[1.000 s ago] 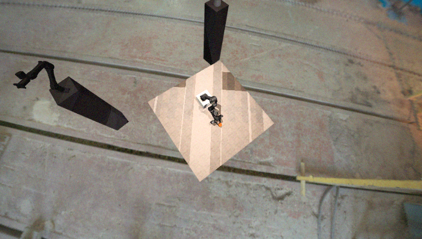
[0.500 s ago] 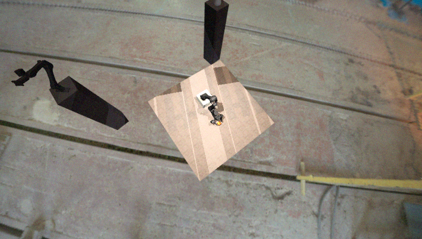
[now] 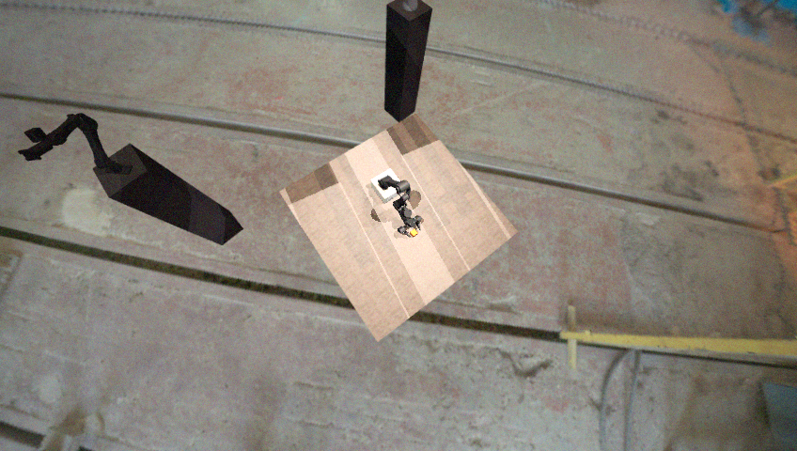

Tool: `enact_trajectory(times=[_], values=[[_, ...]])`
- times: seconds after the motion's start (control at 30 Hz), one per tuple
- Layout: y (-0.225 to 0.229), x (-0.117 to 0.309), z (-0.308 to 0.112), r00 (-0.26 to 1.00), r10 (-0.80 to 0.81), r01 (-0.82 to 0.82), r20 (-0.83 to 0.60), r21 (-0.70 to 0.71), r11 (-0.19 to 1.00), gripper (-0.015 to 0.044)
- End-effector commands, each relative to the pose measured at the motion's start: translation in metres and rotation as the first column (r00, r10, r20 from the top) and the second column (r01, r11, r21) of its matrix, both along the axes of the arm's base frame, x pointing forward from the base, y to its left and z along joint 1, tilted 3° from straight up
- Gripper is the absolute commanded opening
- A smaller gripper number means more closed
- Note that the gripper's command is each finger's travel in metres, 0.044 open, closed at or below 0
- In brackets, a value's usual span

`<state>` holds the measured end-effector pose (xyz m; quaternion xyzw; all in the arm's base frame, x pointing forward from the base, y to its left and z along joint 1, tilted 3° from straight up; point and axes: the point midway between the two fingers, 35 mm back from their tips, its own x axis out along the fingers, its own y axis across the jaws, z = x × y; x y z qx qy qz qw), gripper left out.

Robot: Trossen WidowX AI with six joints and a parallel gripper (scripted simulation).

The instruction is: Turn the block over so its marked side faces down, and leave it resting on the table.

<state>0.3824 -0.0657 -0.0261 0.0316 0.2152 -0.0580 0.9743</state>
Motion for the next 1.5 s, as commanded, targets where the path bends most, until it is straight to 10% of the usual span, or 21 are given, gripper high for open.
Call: enact_trajectory(times=[0.0,0.53,1.03,1.47], values=[[0.0,0.0,0.0,1.0,0.001,-0.001,0.003,0.004,1.0,0.044],[0.0,0.001,0.001,1.0,0.001,-0.001,-0.003,0.005,1.0,0.044],[0.0,-0.019,0.064,0.882,0.035,-0.003,-0.47,0.068,0.998,0.044],[0.001,-0.022,0.068,0.87,0.038,-0.003,-0.491,0.072,0.997,0.044]])
